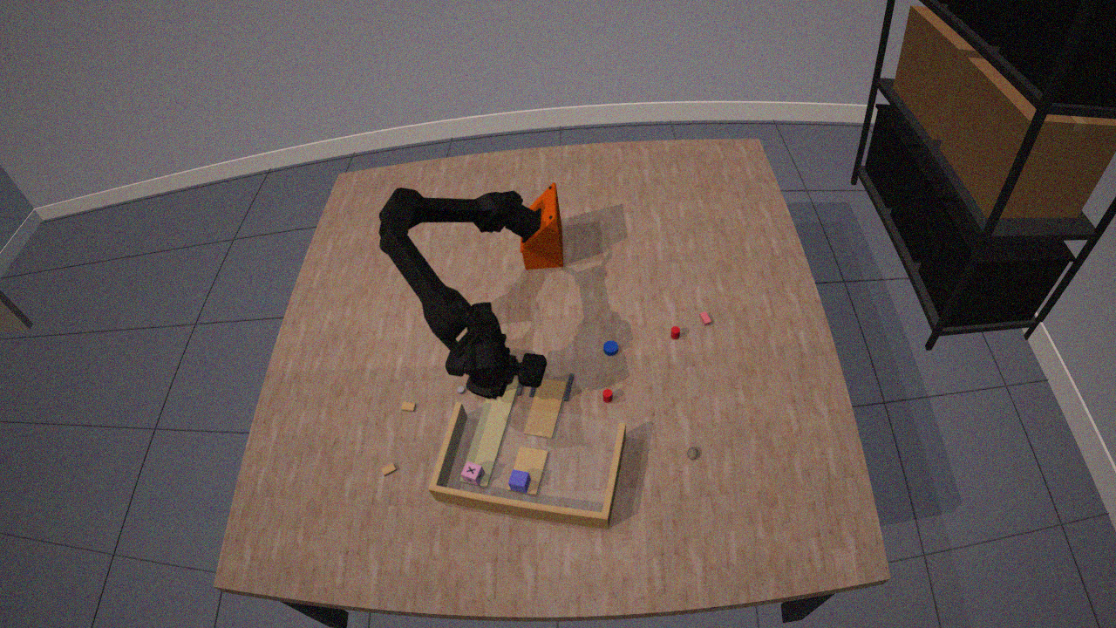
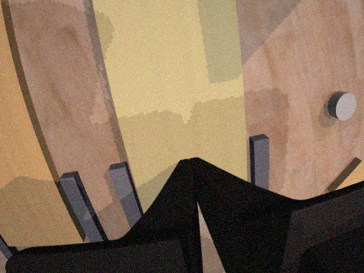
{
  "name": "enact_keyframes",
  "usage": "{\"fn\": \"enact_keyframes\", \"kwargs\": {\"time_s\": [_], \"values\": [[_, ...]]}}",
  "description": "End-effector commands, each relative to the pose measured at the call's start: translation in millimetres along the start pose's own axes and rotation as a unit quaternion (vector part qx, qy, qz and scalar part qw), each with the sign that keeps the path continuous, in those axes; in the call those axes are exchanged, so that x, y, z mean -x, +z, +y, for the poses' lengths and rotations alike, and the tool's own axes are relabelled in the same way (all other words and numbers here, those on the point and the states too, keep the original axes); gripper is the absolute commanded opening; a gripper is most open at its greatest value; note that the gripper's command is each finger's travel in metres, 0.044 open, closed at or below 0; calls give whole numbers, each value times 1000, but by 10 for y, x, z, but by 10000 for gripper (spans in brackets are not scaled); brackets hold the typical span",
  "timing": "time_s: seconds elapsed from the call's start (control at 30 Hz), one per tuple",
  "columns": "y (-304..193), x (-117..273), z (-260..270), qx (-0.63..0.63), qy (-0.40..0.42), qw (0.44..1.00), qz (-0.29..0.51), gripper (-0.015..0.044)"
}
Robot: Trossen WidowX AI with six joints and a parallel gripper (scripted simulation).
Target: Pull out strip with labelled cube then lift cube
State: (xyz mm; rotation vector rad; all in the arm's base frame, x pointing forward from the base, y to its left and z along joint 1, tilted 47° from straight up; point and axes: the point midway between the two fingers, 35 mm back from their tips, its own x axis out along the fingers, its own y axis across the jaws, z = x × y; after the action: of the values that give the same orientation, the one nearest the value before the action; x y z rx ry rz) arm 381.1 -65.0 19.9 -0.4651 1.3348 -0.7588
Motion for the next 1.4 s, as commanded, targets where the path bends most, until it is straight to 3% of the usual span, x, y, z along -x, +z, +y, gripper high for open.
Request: {"fn": "enact_keyframes", "kwargs": {"time_s": [0.0, 1.37], "values": [[-2, -18, -5, 1, -2, 1000, 0, 0], [0, -57, 0, 1, -3, 1000, 0, 0]]}}
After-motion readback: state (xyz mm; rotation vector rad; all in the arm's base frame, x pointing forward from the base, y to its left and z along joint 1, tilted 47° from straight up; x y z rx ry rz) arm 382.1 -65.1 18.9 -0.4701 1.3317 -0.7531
